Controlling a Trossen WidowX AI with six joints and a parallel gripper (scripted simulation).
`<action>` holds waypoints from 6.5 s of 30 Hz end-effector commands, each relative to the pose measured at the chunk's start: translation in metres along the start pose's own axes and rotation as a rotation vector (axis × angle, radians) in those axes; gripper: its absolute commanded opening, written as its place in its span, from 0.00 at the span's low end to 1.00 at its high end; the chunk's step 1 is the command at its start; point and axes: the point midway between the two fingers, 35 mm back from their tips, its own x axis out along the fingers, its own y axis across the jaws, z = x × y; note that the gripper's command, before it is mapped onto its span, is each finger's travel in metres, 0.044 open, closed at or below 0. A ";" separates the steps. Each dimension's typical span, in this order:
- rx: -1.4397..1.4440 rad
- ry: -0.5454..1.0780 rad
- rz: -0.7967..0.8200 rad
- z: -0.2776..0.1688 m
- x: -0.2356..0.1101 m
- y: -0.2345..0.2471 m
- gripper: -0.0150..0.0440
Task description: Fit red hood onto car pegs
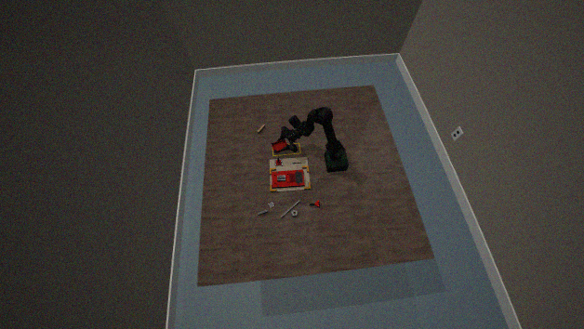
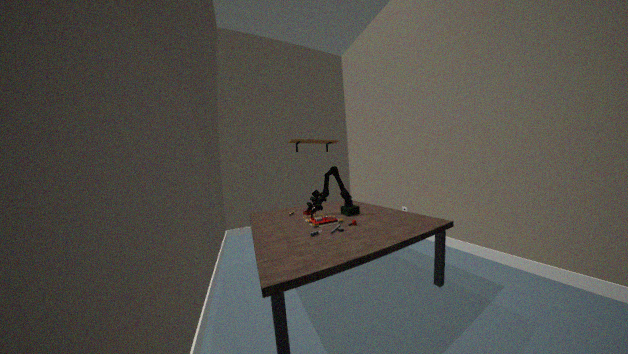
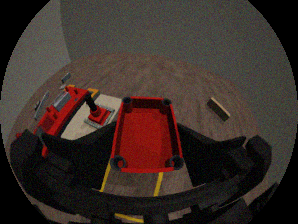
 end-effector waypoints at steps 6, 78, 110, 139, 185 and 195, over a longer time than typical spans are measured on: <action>-0.019 -0.011 -0.002 0.026 -0.014 -0.001 0.25; 1.356 -0.010 0.006 0.032 -0.020 0.002 0.25; 2.205 -0.008 0.011 0.022 -0.018 0.001 0.25; 2.829 -0.008 0.011 -0.010 -0.011 -0.002 0.25; 3.087 0.025 -0.049 0.001 -0.097 -0.005 1.00; 3.087 0.025 -0.049 0.001 -0.097 -0.005 0.96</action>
